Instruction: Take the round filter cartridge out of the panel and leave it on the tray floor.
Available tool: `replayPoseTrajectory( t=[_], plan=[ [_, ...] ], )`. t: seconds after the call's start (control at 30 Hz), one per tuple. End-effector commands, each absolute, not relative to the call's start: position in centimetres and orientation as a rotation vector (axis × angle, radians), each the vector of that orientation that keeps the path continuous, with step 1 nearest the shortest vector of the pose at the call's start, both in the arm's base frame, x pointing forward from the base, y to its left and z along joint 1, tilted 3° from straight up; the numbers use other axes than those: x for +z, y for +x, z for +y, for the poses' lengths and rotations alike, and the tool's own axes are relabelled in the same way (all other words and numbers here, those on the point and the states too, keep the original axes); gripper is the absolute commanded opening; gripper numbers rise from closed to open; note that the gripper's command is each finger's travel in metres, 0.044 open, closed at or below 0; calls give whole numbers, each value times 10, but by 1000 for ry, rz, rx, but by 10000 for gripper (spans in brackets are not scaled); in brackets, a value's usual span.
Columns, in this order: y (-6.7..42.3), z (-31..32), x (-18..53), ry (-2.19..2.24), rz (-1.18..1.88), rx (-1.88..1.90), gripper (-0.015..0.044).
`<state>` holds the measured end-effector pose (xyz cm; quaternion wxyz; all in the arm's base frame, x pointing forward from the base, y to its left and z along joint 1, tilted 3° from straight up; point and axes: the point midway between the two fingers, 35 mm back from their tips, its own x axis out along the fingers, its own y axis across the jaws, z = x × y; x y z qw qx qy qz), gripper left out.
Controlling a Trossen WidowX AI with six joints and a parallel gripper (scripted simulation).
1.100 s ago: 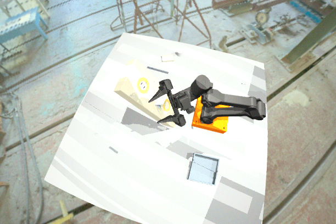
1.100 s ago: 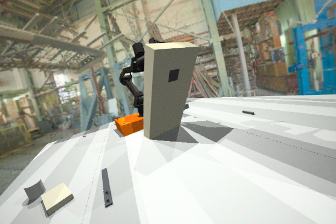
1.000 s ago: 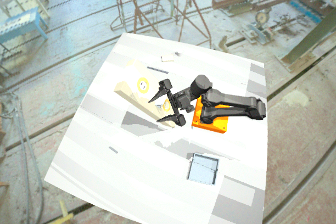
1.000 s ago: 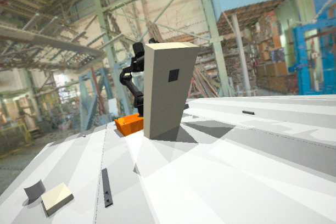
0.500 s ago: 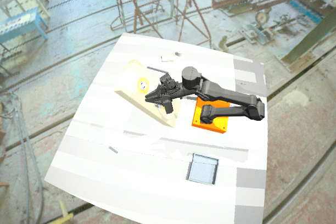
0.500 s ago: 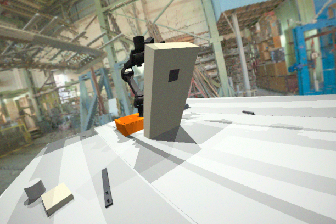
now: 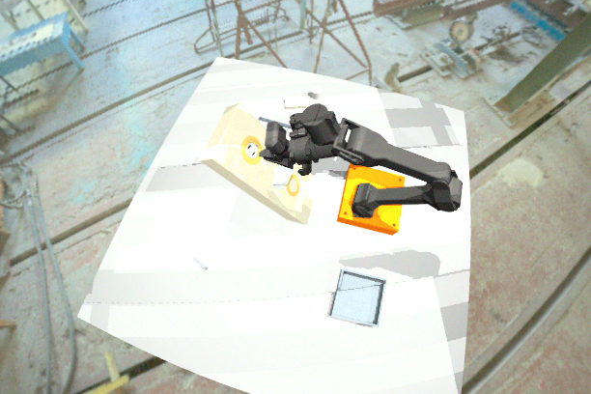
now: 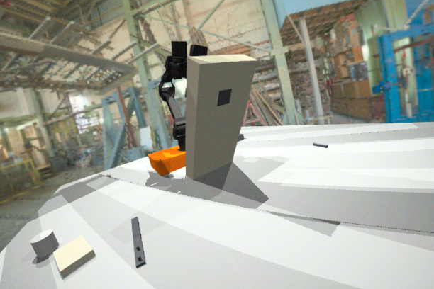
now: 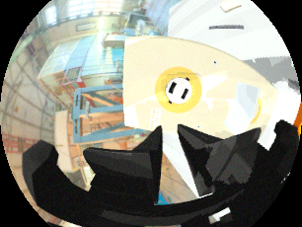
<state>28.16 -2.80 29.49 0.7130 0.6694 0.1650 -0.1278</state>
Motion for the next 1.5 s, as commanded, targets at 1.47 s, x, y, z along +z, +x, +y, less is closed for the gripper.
replayPoseTrajectory(
  t=[1.47],
  plan=[
    [314,-60,264,1879,279,-612,88]
  ],
)
